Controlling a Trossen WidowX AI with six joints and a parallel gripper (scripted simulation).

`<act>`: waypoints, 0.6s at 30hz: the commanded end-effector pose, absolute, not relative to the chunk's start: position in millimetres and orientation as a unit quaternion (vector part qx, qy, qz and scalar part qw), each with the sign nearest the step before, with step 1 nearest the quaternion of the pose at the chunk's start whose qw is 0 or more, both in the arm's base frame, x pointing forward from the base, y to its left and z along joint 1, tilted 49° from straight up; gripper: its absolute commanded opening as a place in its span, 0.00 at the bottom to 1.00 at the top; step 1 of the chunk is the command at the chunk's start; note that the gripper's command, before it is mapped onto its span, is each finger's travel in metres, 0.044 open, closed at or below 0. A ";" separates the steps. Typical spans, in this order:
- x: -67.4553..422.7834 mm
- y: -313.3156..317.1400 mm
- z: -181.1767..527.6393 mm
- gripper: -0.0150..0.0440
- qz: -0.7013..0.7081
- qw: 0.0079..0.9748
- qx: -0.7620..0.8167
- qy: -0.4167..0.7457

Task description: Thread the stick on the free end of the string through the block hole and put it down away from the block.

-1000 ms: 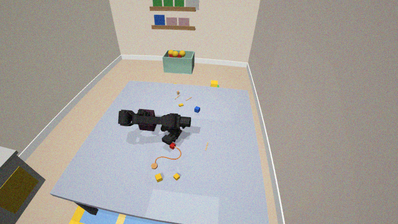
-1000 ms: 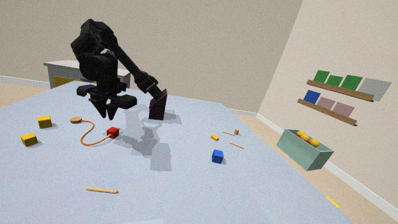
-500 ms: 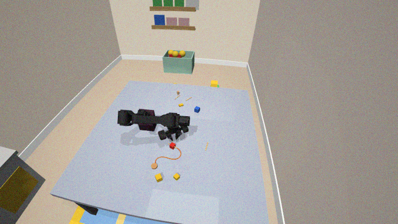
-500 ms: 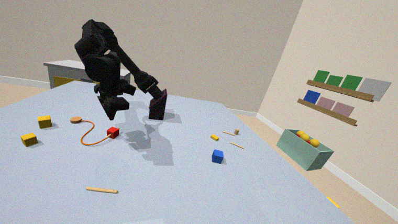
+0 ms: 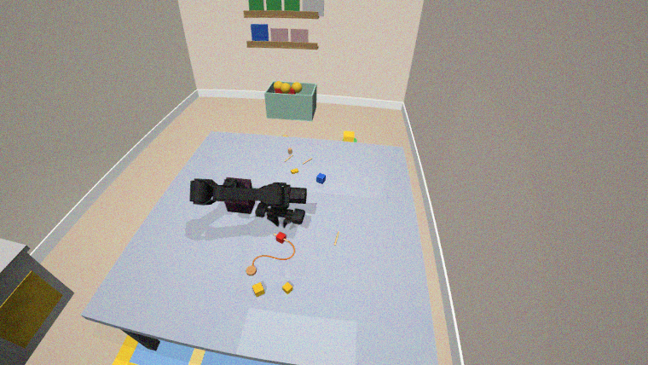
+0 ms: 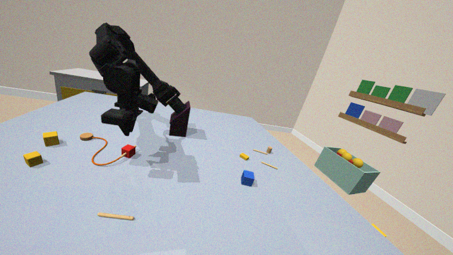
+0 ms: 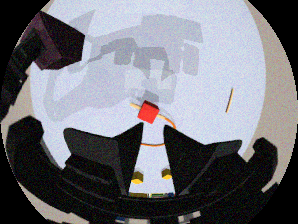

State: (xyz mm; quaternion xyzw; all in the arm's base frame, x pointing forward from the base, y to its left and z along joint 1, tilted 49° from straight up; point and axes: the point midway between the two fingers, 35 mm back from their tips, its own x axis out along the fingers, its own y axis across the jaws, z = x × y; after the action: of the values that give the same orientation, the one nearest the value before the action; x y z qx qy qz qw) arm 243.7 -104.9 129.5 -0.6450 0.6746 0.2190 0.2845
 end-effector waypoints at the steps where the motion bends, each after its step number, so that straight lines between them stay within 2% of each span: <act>1: 225.4 -101.5 129.1 0.46 -0.071 0.522 -0.479 0.702; 18: 214.0 -99.0 125.1 0.46 -0.318 0.658 -0.261 0.630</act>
State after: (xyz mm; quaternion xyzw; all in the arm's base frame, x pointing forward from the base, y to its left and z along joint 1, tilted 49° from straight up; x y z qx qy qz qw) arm 230.8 -101.6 124.4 -0.4904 0.7088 -0.0508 0.5045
